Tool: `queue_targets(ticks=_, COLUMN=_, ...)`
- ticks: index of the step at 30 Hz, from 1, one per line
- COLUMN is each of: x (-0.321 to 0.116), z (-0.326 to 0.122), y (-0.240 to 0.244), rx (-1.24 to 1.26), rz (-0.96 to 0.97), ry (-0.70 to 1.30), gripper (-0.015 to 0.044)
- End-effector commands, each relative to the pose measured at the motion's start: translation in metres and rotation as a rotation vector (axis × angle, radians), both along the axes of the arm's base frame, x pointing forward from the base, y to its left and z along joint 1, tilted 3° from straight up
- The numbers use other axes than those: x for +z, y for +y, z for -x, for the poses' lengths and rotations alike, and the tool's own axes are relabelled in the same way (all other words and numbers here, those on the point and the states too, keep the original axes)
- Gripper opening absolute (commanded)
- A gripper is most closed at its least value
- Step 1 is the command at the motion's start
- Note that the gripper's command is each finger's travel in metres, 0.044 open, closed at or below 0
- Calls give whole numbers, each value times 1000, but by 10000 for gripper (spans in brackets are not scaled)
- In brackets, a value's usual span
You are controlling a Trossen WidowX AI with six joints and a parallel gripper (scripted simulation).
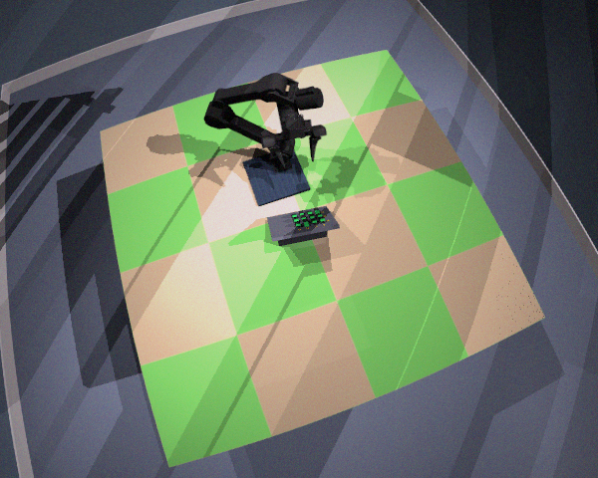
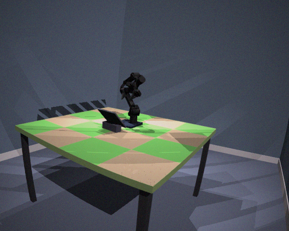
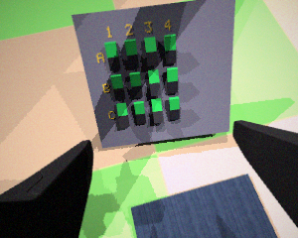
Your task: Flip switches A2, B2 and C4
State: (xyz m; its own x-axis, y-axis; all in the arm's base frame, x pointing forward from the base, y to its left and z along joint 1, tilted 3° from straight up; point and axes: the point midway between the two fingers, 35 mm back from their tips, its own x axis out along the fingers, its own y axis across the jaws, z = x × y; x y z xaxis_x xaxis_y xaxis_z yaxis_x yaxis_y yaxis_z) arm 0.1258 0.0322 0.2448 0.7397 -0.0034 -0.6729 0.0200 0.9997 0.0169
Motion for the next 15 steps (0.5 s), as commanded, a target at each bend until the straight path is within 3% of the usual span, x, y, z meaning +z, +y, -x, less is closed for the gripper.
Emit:
queue_targets(ticks=1, x=-1, z=0, y=1, rx=-1, rz=1, ry=2, gripper=374)
queue_targets(ticks=15, x=-34, z=-86, y=20, rx=-18, rz=22, ry=39, gripper=6)
